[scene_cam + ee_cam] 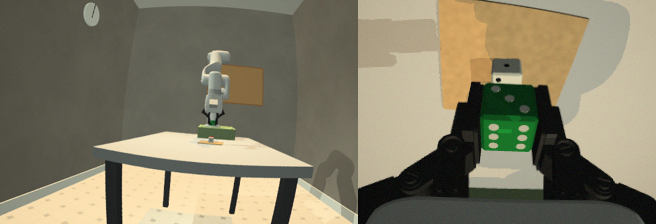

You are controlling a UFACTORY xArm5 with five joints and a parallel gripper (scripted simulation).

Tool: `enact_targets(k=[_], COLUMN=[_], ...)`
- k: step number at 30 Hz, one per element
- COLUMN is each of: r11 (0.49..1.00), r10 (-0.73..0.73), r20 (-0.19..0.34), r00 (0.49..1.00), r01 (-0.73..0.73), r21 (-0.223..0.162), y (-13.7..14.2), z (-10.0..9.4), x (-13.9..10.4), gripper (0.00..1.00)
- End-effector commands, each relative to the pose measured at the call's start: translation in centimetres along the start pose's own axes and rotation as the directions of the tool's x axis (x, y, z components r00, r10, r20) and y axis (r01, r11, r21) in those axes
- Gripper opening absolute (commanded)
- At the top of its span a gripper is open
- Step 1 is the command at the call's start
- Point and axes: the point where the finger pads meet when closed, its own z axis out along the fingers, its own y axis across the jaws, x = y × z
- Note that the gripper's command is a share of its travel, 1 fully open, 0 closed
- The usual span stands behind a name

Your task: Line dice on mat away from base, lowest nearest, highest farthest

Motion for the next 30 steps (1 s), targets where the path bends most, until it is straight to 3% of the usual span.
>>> enact_targets(k=[1, 8, 17, 30], r11=[1.000, 1.000, 1.000, 1.000], r10=[0.001, 0.001, 0.000, 0.000], r20=[-0.004, -0.004, -0.004, -0.004], r00=[1.000, 1.000, 1.000, 1.000], r01=[-0.001, -0.001, 0.000, 0.000], r21=[0.000, 0.000, 0.000, 0.000], y=[0.1, 0.1, 0.1, 0.1], z=[-0.1, 0.1, 2.0, 7.9], x=[0.2, 0.2, 0.2, 0.3], gripper=[0.27, 0.27, 0.27, 0.27])
